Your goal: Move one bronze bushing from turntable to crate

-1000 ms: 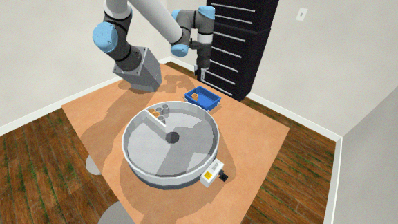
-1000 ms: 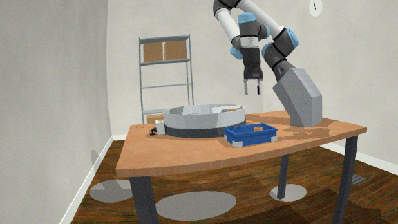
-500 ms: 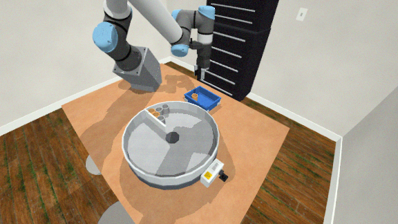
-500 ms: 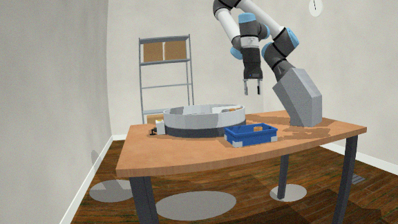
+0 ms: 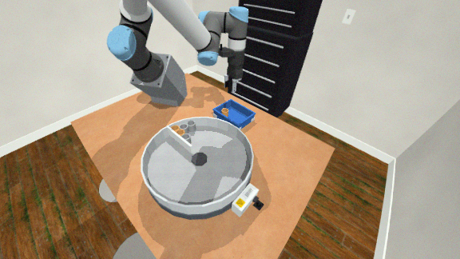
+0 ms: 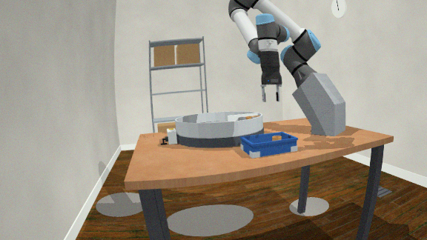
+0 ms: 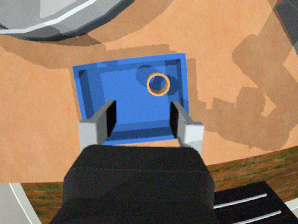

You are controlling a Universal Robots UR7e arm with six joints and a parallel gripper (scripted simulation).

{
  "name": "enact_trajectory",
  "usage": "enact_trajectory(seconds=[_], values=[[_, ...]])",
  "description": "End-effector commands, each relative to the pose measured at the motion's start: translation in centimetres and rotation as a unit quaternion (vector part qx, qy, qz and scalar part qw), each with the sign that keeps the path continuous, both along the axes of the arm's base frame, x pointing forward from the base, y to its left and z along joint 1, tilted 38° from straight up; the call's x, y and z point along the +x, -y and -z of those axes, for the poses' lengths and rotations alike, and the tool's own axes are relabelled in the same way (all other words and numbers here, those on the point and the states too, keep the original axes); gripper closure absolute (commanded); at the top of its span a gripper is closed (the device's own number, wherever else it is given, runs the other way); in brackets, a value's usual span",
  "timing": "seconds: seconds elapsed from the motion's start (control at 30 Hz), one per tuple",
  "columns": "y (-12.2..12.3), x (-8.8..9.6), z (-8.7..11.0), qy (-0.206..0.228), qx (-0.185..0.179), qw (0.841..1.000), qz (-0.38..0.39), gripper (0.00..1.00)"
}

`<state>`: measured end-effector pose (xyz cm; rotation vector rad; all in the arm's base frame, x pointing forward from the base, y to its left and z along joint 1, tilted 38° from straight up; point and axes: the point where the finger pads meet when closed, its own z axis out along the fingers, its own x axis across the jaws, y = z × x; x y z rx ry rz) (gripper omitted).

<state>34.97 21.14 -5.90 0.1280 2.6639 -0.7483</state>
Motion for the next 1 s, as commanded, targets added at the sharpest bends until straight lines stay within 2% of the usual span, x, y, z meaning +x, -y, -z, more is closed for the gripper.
enact_trajectory(seconds=[0.0, 0.27, 0.3, 0.43, 0.83, 0.87, 0.97], values=[[-0.46, 0.21, -0.27, 0.061, 0.038, 0.993, 0.092, 0.0], [-0.46, 0.21, -0.27, 0.061, 0.038, 0.993, 0.092, 0.0], [-0.13, 0.04, -0.07, 0.013, 0.008, 1.0, 0.018, 0.0], [-0.5, 0.16, -0.21, 0.061, 0.038, 0.993, 0.092, 0.0], [-0.5, 0.16, -0.21, 0.061, 0.038, 0.993, 0.092, 0.0], [-0.14, 0.03, -0.06, 0.013, 0.008, 1.0, 0.018, 0.0], [-0.44, 0.07, -0.14, 0.049, 0.031, 0.996, 0.073, 0.0]])
